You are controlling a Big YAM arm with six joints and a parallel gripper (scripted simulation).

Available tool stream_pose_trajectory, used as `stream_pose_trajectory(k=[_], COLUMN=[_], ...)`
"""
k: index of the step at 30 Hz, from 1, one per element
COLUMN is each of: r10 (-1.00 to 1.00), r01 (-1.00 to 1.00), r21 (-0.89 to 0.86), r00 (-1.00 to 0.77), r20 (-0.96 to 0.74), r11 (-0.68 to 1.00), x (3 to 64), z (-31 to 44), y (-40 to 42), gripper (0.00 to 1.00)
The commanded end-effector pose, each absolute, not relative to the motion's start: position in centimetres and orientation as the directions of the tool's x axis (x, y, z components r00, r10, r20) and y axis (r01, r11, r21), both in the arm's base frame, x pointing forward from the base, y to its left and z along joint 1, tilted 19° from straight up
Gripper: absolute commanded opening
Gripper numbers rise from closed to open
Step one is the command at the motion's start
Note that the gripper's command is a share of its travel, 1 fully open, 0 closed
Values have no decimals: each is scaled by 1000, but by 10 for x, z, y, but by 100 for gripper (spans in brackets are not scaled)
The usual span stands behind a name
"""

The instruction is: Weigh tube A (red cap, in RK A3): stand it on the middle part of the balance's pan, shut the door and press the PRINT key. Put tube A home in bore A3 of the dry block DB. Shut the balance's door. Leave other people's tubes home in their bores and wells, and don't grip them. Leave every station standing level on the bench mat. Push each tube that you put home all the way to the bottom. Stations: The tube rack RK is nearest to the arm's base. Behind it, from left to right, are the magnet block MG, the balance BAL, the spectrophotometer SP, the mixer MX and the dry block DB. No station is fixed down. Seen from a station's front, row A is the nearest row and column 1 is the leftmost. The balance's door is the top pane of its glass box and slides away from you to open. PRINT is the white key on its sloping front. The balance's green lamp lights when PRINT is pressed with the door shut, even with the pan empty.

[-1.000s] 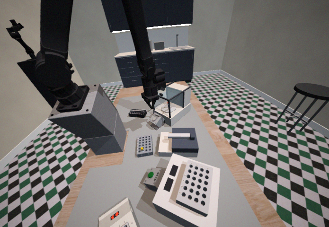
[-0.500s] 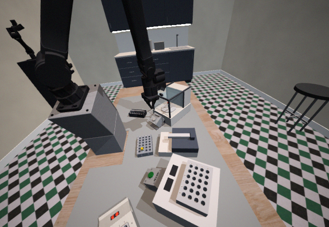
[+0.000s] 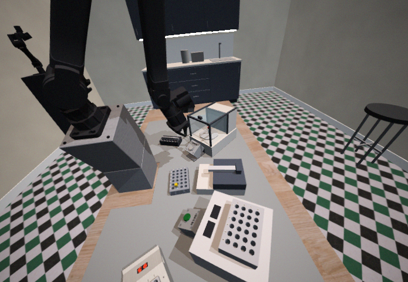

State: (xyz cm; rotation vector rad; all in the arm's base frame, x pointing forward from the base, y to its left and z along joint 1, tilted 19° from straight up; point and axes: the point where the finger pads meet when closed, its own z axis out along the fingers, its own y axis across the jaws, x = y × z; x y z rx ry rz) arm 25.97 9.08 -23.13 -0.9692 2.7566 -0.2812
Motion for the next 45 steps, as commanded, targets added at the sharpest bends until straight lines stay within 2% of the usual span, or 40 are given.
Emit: stream_pose_trajectory(k=[1, 4, 22, 45], r10=[-700, -718, -719, -716], r01=[-654, -673, -674, -668], r21=[-253, -252, -250, -261], r00=[-682, -639, -640, -633], r20=[-212, -276, -272, -293], r11=[713, 695, 695, 697], x=[255, 249, 230, 251], z=[-235, -233, -229, -252], y=[81, 77, 62, 67], gripper=[0, 0, 0, 0])
